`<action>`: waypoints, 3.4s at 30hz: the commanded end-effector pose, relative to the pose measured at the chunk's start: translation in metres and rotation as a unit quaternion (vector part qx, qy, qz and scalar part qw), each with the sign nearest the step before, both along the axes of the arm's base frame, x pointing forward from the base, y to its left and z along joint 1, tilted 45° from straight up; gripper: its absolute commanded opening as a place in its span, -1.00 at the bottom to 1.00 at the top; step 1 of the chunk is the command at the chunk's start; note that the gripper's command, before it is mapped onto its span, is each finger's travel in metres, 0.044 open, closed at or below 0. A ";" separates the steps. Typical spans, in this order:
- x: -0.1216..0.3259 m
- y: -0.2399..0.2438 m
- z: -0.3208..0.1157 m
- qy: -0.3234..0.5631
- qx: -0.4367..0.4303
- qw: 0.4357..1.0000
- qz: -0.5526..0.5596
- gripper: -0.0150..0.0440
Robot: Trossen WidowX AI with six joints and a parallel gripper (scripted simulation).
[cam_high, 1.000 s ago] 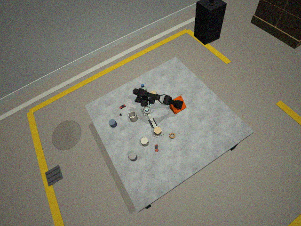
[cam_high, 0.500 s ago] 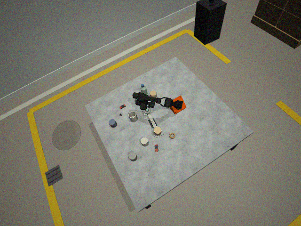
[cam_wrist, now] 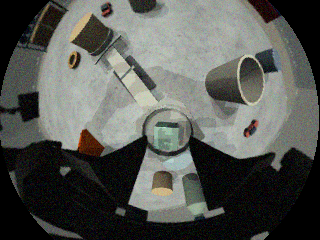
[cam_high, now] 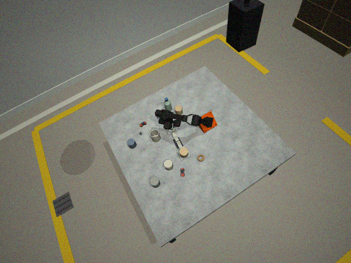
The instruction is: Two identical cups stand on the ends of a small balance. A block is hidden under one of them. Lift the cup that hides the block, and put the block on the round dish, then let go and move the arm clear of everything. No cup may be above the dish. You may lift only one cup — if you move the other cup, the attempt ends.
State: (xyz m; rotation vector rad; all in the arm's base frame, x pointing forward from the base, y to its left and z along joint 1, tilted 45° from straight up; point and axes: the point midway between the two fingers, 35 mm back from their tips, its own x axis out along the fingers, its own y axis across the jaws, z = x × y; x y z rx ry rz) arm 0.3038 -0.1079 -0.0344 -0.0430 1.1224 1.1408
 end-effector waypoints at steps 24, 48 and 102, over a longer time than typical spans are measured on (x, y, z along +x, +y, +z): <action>-0.002 0.014 -0.013 0.002 0.003 1.000 -0.003 -0.32; 0.000 -0.052 0.054 0.003 0.001 1.000 -0.003 -0.49; -0.067 -0.038 -0.147 0.002 -0.003 1.000 0.000 -0.22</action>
